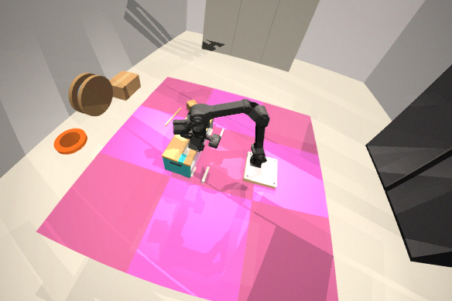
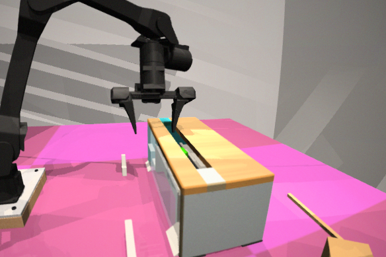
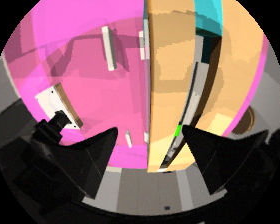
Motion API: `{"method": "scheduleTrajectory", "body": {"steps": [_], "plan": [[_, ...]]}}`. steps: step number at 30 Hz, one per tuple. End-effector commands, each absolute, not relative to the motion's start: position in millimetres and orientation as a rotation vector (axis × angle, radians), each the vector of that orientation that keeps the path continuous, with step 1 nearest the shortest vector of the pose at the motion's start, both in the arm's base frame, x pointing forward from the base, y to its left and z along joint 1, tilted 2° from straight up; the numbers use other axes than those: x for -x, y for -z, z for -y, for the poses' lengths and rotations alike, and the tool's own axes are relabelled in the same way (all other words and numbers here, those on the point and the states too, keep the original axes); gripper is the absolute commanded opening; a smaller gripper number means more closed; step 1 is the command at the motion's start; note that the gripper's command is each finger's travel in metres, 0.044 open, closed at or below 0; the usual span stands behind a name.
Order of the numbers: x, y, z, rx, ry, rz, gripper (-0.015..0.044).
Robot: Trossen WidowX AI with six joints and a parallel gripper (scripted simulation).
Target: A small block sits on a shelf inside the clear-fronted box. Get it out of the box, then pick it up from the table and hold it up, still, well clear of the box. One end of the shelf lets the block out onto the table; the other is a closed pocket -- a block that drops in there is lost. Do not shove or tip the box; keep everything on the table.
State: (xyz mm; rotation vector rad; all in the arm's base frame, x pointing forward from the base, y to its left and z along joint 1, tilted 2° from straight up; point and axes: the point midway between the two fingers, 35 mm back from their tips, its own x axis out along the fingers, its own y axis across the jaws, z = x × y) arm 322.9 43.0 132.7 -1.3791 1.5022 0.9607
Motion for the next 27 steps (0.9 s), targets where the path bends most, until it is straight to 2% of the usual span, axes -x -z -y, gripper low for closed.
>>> {"method": "scheduleTrajectory", "body": {"steps": [1, 27], "plan": [[-321.8, -124.4, -41.5, 1.384, -0.965, -1.51, 0.04], [-318.9, -82.4, -38.3, 1.384, -0.965, -1.511, 0.04]]}}
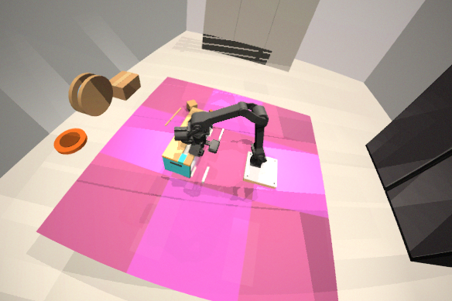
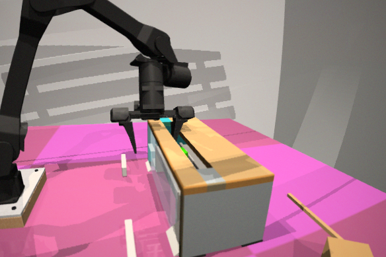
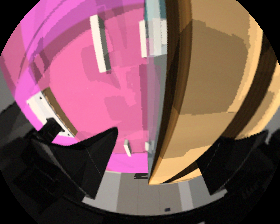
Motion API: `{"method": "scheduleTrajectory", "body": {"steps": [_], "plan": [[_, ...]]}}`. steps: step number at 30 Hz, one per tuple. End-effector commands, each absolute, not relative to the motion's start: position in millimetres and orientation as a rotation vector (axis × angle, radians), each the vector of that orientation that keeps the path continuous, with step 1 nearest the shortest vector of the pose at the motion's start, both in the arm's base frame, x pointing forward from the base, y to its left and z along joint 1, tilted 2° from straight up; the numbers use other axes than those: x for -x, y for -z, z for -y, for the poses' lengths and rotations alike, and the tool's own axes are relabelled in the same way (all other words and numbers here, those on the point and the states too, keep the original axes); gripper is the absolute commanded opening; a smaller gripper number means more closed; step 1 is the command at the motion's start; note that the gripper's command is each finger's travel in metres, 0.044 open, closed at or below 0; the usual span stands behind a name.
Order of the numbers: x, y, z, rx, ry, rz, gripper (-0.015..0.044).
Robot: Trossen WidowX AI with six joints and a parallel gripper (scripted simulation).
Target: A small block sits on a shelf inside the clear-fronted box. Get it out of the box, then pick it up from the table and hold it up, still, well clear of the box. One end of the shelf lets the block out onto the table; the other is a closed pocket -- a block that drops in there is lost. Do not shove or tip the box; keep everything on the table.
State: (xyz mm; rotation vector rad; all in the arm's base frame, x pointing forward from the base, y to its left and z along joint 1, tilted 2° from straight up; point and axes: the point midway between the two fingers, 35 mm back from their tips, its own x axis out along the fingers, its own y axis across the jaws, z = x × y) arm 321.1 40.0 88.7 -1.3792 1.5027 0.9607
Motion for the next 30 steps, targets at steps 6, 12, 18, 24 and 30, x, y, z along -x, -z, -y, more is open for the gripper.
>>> {"method": "scheduleTrajectory", "body": {"steps": [6, 12, 18, 24, 30], "plan": [[-320.7, -88.4, -35.2, 1.379, -0.961, -1.503, 0.04], [-319.0, -87.9, -18.7, 1.38, -0.961, -1.505, 0.04], [-317.7, -88.0, -4.2, 1.381, -0.96, -1.506, 0.04], [-316.5, -88.2, 10.0, 1.382, -0.959, -1.507, 0.04], [-315.2, -88.4, 24.5, 1.383, -0.958, -1.508, 0.04]]}}
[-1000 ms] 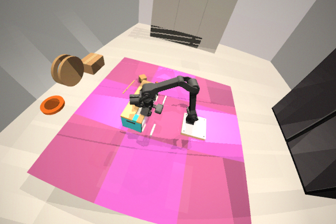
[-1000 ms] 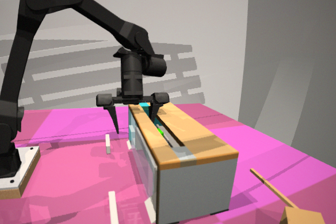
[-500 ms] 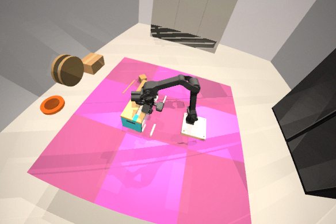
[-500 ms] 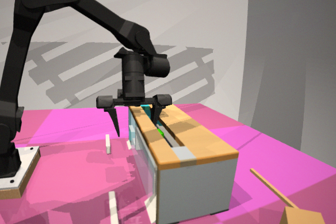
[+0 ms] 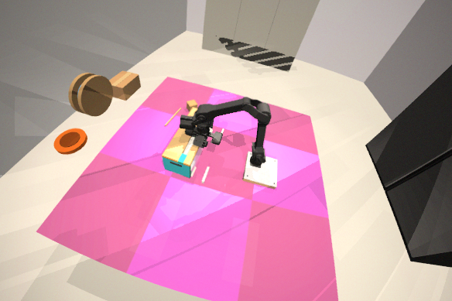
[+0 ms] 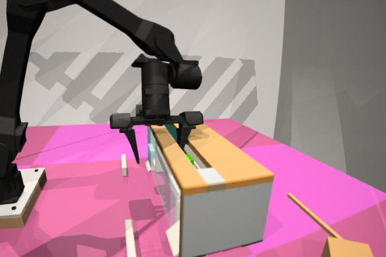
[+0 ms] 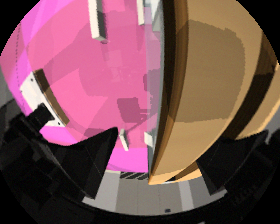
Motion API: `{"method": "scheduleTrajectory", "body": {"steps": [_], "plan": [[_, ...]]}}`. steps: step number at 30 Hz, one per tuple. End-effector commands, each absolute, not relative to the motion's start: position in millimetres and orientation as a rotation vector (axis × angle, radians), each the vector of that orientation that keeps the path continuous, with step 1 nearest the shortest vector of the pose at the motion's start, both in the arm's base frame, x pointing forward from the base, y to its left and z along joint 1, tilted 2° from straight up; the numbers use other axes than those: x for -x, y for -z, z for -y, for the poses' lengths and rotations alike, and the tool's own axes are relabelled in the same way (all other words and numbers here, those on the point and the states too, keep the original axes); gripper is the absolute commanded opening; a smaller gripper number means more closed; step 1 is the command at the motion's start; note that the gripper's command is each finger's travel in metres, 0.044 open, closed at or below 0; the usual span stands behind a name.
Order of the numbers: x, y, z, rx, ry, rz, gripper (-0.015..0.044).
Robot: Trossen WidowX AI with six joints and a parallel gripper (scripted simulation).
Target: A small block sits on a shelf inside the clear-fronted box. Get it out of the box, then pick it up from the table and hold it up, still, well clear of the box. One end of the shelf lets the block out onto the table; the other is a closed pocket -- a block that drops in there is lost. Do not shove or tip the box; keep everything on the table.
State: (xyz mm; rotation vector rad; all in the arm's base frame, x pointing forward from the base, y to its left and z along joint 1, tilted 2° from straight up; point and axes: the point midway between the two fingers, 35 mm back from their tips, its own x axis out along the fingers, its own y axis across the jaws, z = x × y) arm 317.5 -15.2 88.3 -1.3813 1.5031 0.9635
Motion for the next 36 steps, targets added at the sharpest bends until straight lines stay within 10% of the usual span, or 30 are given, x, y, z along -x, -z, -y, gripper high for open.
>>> {"method": "scheduleTrajectory", "body": {"steps": [1, 36], "plan": [[-315.0, -88.4, 27.0, 1.383, -0.958, -1.508, 0.04], [-307.0, -90.3, 115.7, 1.389, -0.953, -1.514, 0.04]]}}
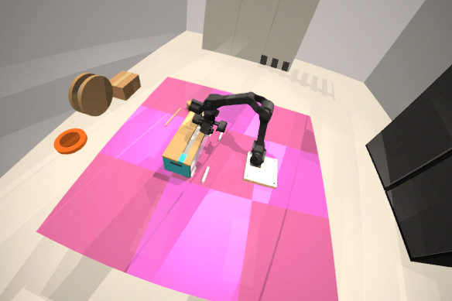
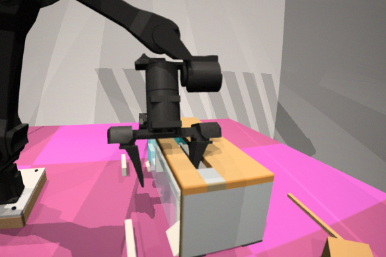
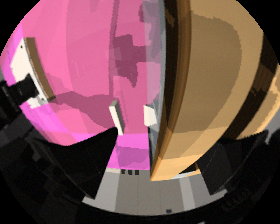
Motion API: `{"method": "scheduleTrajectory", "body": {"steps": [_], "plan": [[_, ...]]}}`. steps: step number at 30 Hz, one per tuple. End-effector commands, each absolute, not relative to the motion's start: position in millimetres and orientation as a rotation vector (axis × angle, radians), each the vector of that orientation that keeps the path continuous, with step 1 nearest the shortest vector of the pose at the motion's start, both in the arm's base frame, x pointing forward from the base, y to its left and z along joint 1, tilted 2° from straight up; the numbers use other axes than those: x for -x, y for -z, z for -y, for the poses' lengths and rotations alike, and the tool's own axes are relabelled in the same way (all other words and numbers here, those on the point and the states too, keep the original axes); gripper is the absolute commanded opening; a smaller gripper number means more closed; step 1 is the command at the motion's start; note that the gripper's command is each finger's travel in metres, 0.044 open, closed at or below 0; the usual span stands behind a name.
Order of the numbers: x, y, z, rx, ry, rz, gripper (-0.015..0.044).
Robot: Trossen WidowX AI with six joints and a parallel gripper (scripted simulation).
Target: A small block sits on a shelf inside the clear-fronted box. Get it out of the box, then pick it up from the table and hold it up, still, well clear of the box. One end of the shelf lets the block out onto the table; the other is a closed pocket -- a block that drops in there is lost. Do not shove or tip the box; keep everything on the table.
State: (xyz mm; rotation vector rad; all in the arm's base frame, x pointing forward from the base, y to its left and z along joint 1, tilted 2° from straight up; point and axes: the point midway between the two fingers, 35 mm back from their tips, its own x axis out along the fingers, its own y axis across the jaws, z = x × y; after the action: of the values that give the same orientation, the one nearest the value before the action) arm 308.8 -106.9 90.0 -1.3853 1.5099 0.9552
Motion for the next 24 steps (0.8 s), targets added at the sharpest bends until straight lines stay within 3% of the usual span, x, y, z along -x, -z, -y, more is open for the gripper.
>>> {"method": "scheduleTrajectory", "body": {"steps": [1, 8, 16, 23, 24], "plan": [[-306.8, -90.4, 118.5, 1.389, -0.953, -1.514, 0.04], [-306.0, -92.8, 129.4, 1.389, -0.953, -1.515, 0.04], [-306.0, -153.7, 123.9, 1.384, -0.953, -1.514, 0.04], [-305.7, -151.3, 124.0, 1.384, -0.958, -1.515, 0.04], [-307.5, -152.6, 124.8, 1.378, -0.939, -1.511, 0.0374]]}}
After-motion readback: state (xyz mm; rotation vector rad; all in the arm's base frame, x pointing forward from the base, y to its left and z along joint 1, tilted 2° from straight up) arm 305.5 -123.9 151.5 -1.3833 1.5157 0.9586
